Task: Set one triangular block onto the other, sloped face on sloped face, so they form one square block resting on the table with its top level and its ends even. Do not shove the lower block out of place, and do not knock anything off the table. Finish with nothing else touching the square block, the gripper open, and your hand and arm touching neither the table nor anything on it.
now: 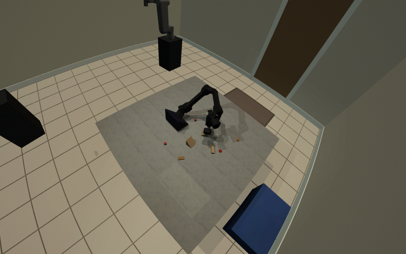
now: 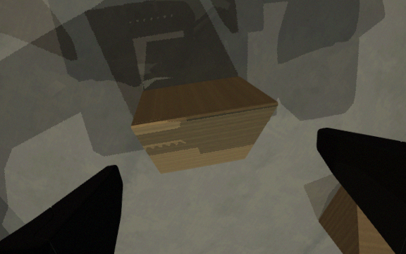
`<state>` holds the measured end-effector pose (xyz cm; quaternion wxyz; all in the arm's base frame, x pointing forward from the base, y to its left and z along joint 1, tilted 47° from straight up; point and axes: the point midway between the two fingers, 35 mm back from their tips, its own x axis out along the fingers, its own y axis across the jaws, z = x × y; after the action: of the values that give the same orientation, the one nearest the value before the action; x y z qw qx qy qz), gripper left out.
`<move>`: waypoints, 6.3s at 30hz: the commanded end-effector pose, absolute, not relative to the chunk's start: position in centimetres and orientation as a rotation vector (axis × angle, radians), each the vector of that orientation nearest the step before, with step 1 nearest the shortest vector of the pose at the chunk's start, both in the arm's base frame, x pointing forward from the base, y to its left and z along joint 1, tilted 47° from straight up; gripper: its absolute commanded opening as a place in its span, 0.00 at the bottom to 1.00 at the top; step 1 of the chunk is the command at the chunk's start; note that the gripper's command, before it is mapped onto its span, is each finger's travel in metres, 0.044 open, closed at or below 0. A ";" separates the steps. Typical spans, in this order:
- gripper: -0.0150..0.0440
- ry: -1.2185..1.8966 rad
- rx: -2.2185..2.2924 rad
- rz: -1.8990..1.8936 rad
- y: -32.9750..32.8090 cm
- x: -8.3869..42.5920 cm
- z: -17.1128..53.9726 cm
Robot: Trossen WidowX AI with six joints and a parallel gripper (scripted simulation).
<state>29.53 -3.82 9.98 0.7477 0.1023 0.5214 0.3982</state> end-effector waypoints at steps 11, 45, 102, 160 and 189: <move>1.00 1.141 0.235 0.873 -2.0 29.7 8.4; 0.65 1.137 0.240 0.879 0.4 29.9 6.5; 0.25 1.449 0.900 0.378 -1.6 29.4 8.4; 0.25 1.628 1.678 -0.409 -1.6 29.4 8.4; 0.25 1.628 1.678 -0.409 -1.6 29.4 8.4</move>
<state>29.44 -1.63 8.35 0.3761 0.6538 0.6369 -0.1598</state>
